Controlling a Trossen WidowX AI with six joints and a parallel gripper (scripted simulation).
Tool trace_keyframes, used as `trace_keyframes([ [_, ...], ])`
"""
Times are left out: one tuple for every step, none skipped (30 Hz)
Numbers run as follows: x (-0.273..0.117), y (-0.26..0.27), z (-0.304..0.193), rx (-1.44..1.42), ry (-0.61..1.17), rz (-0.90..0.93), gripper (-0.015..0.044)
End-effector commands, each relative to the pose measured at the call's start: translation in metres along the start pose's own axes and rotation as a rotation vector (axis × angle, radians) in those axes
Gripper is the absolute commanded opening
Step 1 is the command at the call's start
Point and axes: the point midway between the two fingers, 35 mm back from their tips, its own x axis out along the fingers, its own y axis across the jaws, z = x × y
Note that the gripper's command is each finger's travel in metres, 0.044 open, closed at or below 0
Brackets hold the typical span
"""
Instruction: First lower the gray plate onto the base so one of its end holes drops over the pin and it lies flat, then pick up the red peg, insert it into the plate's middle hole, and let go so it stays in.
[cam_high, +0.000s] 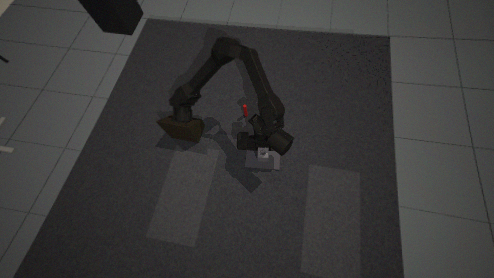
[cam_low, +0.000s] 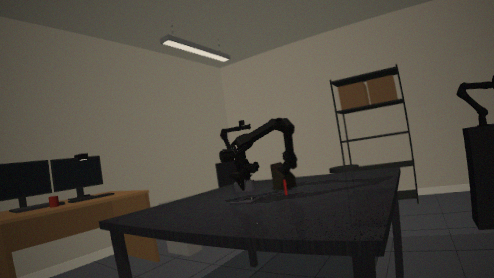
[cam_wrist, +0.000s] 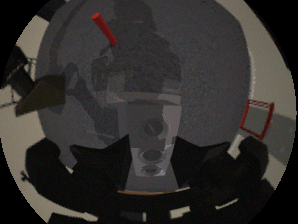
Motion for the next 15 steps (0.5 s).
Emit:
trace_keyframes([
  [0.0,0.001,-0.001,-0.007,0.004,0.003,0.0],
  [0.0,0.001,-0.001,-0.007,0.004,0.003,0.0],
  [0.0,0.001,-0.001,-0.007,0.004,0.003,0.0],
  [0.0,0.001,-0.001,-0.007,0.004,0.003,0.0],
  [0.001,0.001,-0.002,-0.007,0.004,0.003,0.0],
  [0.001,0.001,-0.002,-0.007,0.004,0.003,0.0],
  [0.001,0.001,-0.002,-0.007,0.004,0.003,0.0],
  [0.002,0.001,-0.002,-0.007,0.004,0.003,0.0],
  [0.004,0.001,-0.002,-0.007,0.004,0.003,0.0],
  [0.006,0.001,-0.002,-0.007,0.004,0.003,0.0],
  [0.008,0.001,-0.002,-0.007,0.004,0.003,0.0],
  [0.01,0.001,-0.002,-0.007,0.004,0.003,0.0],
  [0.013,0.001,-0.002,-0.007,0.004,0.003,0.0],
  [0.015,0.002,-0.002,-0.007,0.004,0.003,0.0],
  [0.016,0.002,-0.002,-0.007,0.004,0.003,0.0],
])
